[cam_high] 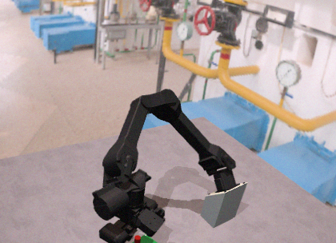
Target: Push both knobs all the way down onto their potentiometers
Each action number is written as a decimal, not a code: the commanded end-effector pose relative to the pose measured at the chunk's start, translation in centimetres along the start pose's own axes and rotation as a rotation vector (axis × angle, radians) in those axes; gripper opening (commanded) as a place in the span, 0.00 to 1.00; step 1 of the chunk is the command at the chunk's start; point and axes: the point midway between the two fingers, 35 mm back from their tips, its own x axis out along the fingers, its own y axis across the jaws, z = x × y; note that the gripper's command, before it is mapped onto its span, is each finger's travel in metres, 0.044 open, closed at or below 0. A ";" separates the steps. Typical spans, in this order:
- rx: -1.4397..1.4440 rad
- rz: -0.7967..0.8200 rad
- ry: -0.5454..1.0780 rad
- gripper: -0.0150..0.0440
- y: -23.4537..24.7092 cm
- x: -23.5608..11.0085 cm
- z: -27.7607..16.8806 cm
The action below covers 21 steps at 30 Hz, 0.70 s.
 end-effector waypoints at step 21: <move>-0.863 0.025 -0.018 0.25 -1.8 -0.6 0.5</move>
